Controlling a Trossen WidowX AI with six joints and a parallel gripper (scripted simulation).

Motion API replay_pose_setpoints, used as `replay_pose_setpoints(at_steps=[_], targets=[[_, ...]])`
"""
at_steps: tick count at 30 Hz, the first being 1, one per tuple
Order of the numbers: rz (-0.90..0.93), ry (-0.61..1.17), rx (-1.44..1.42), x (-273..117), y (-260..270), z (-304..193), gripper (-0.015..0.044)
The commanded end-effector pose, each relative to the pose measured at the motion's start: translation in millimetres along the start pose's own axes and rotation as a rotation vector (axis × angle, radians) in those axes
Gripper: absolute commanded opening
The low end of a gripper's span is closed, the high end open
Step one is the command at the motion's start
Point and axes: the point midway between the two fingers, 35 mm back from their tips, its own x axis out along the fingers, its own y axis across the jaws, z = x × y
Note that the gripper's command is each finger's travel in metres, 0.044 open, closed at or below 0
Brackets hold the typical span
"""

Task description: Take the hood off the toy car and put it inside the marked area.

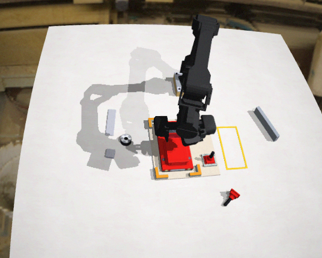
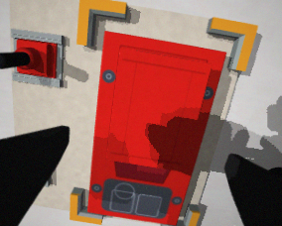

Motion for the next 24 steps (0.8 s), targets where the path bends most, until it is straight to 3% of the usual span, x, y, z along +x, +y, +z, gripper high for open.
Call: replay_pose_setpoints(at_steps=[1, 24], targets=[[-0.004, 0.005, -0.005, 3, -1, 0, 0.044], [-0.004, 0.005, -0.005, 17, -2, 0, 0.044]])
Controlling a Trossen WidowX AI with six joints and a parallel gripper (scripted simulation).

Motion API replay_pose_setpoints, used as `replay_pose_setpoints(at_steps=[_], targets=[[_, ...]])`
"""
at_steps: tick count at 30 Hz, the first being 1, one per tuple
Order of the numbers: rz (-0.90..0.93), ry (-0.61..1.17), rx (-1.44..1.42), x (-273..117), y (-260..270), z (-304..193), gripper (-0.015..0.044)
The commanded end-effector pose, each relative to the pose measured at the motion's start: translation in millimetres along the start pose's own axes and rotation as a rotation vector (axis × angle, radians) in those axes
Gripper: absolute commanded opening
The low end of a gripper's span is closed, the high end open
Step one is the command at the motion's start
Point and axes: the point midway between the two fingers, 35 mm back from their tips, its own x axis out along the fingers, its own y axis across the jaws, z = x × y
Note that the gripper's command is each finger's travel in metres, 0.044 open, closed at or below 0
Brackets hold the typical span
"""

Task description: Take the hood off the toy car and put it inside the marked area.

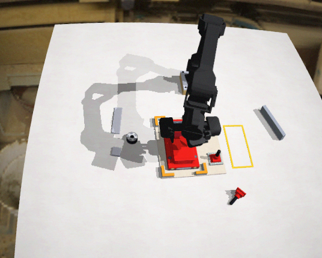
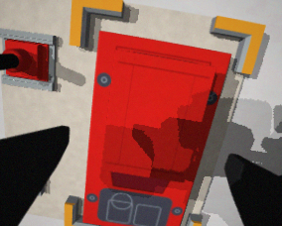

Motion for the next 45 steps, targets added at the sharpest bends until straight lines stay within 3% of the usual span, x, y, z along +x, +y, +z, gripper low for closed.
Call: replay_pose_setpoints(at_steps=[1, 45], targets=[[-0.003, 0.005, -0.004, 3, -1, -1, 0.044], [-0.003, 0.005, -0.004, 30, -3, -1, 0.044]])
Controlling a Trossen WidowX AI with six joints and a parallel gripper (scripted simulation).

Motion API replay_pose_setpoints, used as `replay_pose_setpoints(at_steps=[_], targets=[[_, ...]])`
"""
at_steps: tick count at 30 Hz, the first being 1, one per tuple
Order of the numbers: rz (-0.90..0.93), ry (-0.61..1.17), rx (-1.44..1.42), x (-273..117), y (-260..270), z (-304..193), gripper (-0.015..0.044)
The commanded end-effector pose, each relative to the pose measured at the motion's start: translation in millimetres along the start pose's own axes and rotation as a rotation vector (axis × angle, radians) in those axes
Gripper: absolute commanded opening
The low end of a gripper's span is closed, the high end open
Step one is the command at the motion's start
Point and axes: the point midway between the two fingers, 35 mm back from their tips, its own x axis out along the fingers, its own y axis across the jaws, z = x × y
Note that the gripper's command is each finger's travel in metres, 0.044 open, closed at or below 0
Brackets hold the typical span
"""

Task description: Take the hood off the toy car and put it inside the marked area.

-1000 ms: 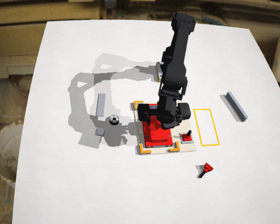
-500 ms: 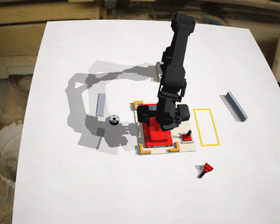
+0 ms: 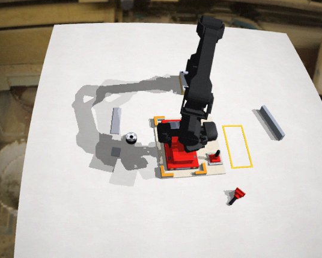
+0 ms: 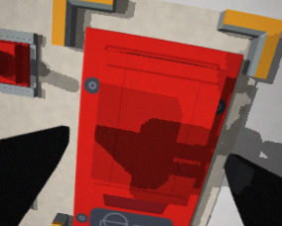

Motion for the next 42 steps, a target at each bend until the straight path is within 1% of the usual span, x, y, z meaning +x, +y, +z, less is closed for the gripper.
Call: replay_pose_setpoints(at_steps=[1, 42], targets=[[-0.003, 0.004, -0.004, 3, -1, -1, 0.044], [-0.003, 0.005, -0.004, 24, -1, -1, 0.044]])
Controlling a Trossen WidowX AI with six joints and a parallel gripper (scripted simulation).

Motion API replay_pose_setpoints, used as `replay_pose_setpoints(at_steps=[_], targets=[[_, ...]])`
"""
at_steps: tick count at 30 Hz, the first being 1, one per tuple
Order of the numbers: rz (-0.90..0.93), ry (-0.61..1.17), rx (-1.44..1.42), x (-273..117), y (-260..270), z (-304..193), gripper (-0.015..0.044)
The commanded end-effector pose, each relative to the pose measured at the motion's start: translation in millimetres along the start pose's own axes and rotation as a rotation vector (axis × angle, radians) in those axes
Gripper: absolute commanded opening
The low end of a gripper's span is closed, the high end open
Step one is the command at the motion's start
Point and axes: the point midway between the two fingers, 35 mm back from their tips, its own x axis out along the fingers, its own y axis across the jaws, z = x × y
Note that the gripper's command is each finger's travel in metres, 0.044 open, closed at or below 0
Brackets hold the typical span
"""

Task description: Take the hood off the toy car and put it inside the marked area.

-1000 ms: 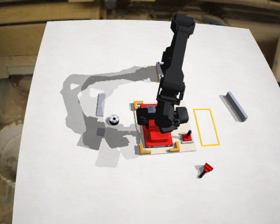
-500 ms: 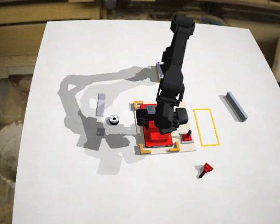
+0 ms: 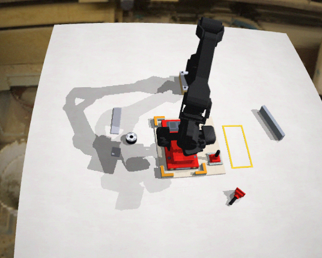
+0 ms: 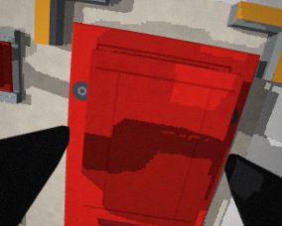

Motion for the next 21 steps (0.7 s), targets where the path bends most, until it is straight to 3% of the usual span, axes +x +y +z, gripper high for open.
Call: replay_pose_setpoints(at_steps=[1, 13, 17, 21], targets=[[-0.004, 0.003, -0.004, 2.7, -0.5, -0.6, 0.044], [-0.004, 0.003, -0.004, 8.7, -0.5, -0.7, 0.044], [0.0, 0.0, 0.0, 6.5, 0.0, -0.1, 0.0335], [0.0, 0.0, 0.0, 6.5, 0.0, -0.1, 0.0308]])
